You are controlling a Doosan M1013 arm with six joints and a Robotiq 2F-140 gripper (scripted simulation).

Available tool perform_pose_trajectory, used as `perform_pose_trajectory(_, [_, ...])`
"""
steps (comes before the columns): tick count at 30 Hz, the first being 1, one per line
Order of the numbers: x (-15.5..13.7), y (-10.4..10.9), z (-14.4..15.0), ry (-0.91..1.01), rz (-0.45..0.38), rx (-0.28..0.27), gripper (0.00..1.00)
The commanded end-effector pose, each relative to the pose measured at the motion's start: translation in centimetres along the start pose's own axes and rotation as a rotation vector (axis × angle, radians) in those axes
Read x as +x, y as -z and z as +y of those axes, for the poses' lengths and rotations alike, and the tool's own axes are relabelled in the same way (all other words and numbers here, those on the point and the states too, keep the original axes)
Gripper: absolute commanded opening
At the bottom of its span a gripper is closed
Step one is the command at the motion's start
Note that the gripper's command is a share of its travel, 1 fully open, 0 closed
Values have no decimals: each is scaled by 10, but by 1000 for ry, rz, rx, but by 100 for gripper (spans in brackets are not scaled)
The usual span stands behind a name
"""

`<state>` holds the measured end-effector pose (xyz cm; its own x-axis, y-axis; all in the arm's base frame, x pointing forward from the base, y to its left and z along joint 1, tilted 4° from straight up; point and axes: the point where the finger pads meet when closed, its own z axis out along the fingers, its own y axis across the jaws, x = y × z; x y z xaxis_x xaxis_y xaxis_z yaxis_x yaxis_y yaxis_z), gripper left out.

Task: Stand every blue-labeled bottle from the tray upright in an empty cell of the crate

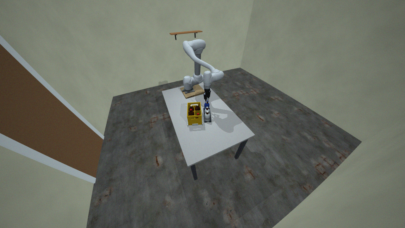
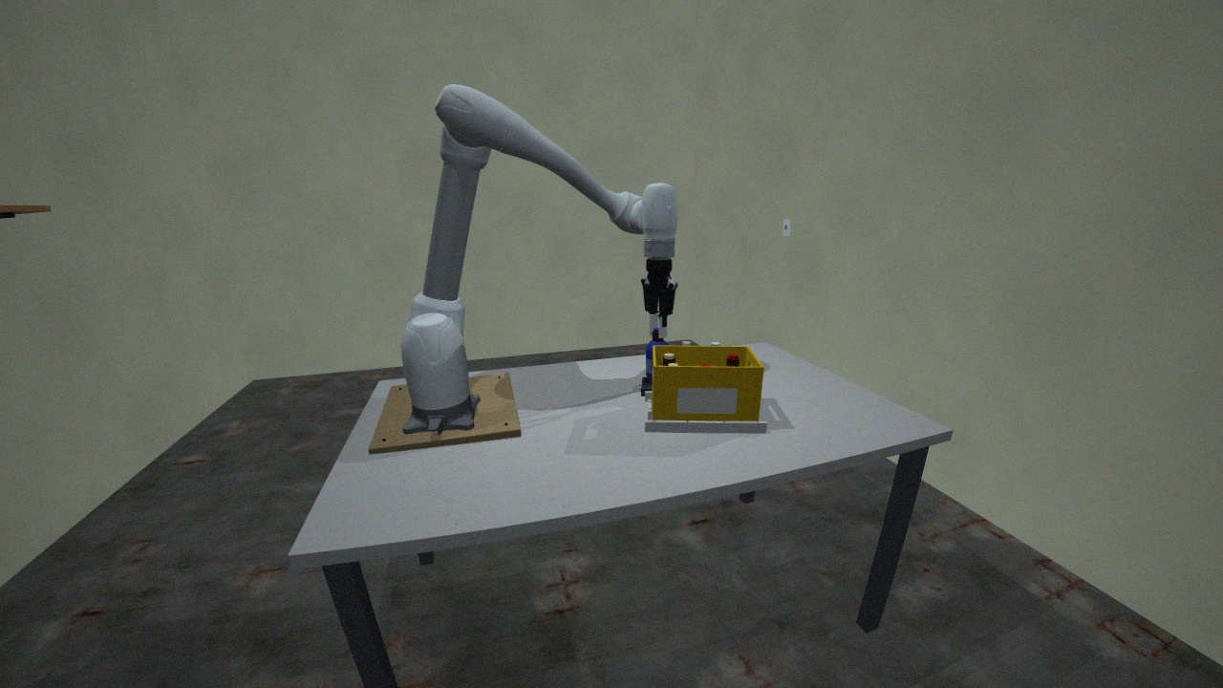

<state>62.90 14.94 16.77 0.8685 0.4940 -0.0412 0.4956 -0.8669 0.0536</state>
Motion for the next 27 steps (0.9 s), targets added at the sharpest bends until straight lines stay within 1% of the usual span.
perform_pose_trajectory(1, [0, 1, 0, 0, 0, 0, 0])
perform_pose_trajectory(10, [0, 4, 0, 0, 0, 0, 0])
perform_pose_trajectory(27, [0, 20, 0, 0, 0, 0, 0])
